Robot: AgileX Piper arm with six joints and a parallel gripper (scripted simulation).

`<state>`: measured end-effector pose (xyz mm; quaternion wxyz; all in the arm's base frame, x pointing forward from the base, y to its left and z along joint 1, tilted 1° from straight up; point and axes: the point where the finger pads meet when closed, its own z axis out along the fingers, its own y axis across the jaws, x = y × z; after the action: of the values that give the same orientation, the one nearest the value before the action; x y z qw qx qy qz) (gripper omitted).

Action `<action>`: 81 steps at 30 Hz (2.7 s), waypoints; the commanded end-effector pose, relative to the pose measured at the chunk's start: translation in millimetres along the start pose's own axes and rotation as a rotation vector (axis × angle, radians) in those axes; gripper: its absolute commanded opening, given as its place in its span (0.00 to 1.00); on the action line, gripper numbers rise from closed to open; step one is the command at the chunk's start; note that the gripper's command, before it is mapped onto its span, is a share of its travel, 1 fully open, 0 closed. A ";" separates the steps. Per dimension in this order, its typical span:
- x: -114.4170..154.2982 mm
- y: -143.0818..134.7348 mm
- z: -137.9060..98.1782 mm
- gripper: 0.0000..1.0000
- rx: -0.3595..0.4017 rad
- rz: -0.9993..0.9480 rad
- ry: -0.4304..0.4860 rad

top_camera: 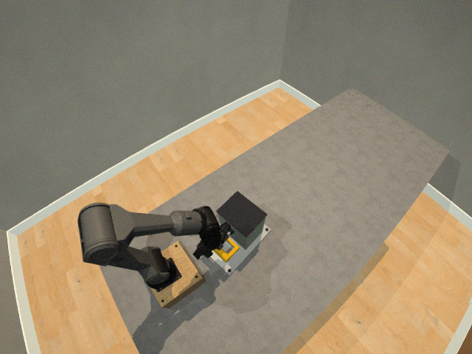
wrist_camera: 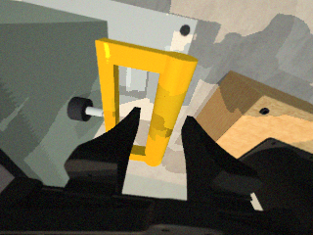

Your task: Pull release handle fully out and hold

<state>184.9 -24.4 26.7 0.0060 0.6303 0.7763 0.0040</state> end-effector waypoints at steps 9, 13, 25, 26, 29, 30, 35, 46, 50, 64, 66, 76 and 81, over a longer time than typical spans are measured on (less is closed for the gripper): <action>0.3 -0.7 1.0 0.66 0.003 0.000 0.002; 0.3 -0.7 1.0 0.66 0.003 0.000 0.002; 0.3 -0.7 1.0 0.66 0.003 0.000 0.002; 0.3 -0.7 1.0 0.66 0.003 0.000 0.002; 0.3 -0.7 1.0 0.00 0.003 0.000 0.002; 0.3 -0.7 1.0 0.00 0.003 0.000 0.002; 0.3 -0.7 1.0 0.00 0.003 0.000 0.002; 0.2 -0.4 0.9 0.00 0.003 0.000 0.002; 0.2 -0.4 0.9 0.00 0.003 0.000 0.002; 0.2 -0.4 0.9 0.00 0.003 0.000 0.002; 0.2 -0.4 0.9 0.00 0.003 0.000 0.002; 0.2 -0.4 0.9 0.00 0.003 0.000 0.002; 0.2 -0.4 0.9 0.00 0.003 0.000 0.002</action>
<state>184.5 -24.5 26.5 0.0055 0.6303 0.7763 0.0035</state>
